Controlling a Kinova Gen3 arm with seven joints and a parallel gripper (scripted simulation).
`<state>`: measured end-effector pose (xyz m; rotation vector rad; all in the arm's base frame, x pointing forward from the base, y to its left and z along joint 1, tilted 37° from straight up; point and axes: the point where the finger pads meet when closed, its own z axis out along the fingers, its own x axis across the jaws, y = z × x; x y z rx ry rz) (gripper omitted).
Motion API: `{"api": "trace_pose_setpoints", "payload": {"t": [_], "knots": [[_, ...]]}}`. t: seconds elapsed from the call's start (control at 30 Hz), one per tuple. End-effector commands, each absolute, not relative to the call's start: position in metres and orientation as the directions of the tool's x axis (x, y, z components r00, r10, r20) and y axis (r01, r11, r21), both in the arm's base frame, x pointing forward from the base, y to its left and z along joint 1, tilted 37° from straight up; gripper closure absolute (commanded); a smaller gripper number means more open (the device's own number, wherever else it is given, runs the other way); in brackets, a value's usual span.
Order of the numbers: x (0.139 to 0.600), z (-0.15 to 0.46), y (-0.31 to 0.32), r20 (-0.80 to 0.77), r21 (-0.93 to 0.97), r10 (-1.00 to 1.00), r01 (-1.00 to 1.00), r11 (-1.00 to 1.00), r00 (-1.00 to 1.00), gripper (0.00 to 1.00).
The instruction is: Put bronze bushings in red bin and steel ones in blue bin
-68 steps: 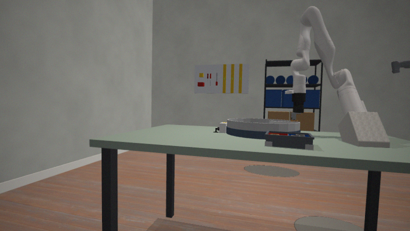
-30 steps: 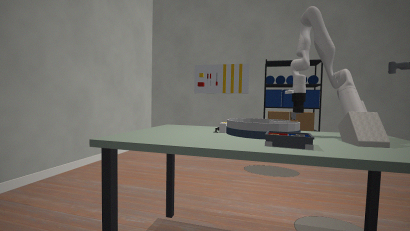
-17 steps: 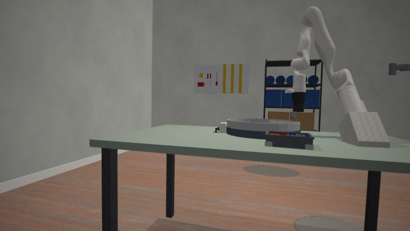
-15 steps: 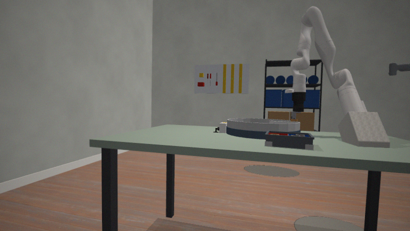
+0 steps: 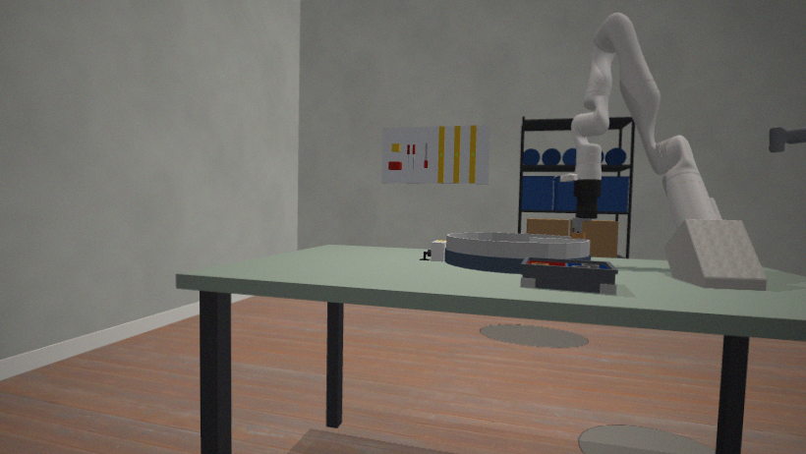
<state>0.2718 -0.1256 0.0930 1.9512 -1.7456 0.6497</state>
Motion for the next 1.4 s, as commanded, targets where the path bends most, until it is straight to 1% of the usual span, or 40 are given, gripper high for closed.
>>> {"api": "trace_pose_setpoints", "payload": {"t": [0.0,1.37], "knots": [[0.2718,0.0943,-0.1239,0.608,0.013,-0.789,-0.994,-0.108,0.093,1.00],[0.2712,0.1038,-0.1166,0.608,0.013,-0.789,-0.994,-0.108,0.093,1.00]]}}
